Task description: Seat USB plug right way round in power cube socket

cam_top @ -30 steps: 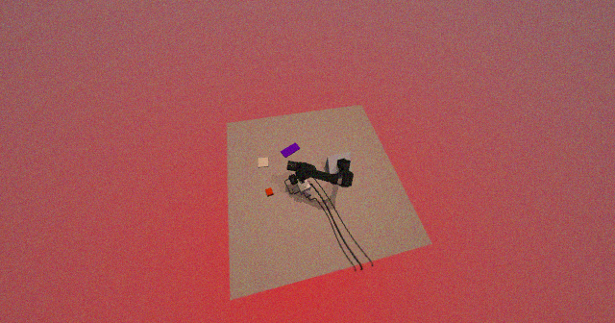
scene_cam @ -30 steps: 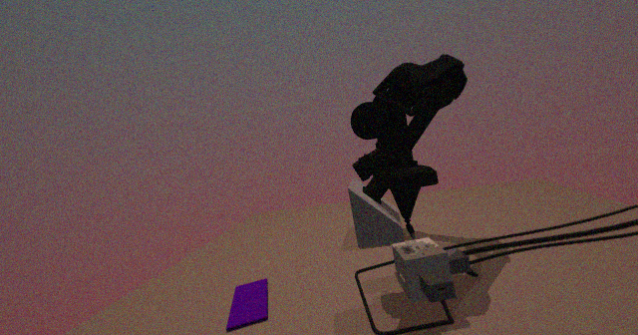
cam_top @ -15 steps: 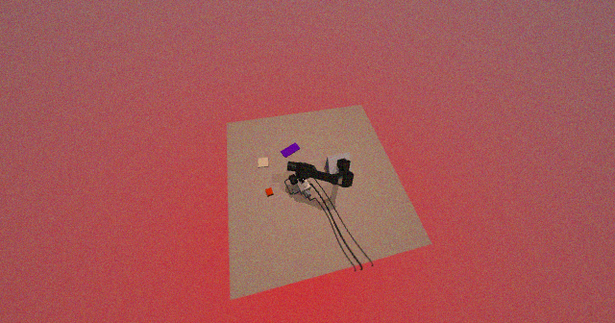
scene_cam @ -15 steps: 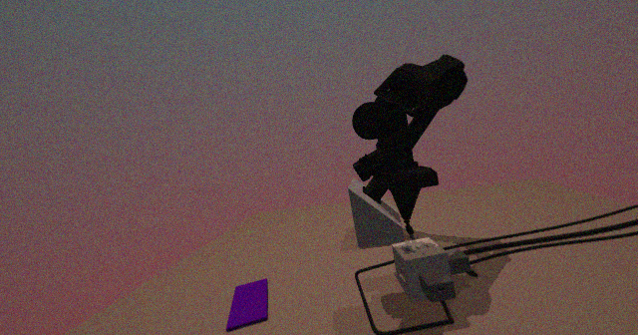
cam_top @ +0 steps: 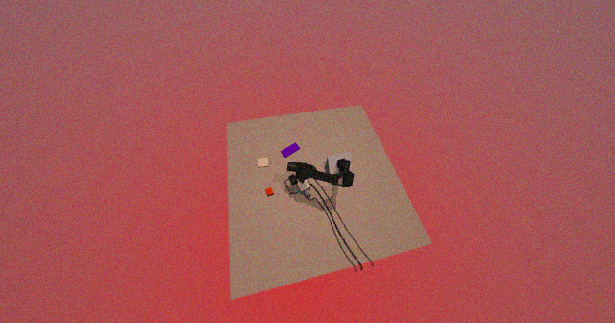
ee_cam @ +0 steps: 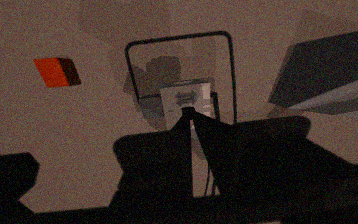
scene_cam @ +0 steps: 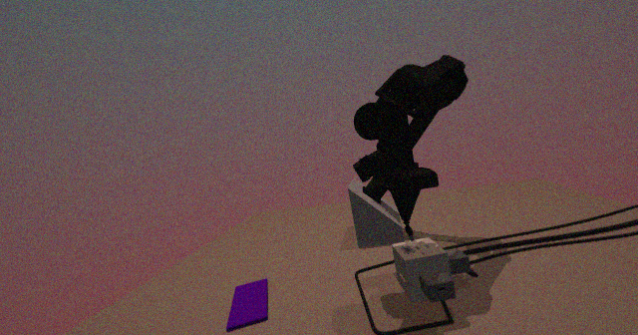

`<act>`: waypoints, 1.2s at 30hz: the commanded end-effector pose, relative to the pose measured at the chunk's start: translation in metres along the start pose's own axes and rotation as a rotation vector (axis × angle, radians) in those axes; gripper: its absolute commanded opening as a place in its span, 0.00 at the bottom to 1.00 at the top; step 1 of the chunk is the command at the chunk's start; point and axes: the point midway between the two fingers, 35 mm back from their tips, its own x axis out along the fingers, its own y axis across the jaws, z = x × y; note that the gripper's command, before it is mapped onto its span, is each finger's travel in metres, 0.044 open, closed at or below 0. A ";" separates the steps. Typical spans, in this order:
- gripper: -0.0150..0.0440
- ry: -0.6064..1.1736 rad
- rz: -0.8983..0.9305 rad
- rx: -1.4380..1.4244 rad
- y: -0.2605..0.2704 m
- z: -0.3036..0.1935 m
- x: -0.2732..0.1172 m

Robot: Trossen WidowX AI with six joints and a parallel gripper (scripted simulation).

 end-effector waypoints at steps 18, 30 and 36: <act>0.25 -0.020 -0.005 0.003 -0.001 0.002 0.004; 0.25 -0.030 -0.005 0.001 -0.001 0.002 0.005; 0.25 -0.035 -0.005 0.001 -0.001 0.003 0.006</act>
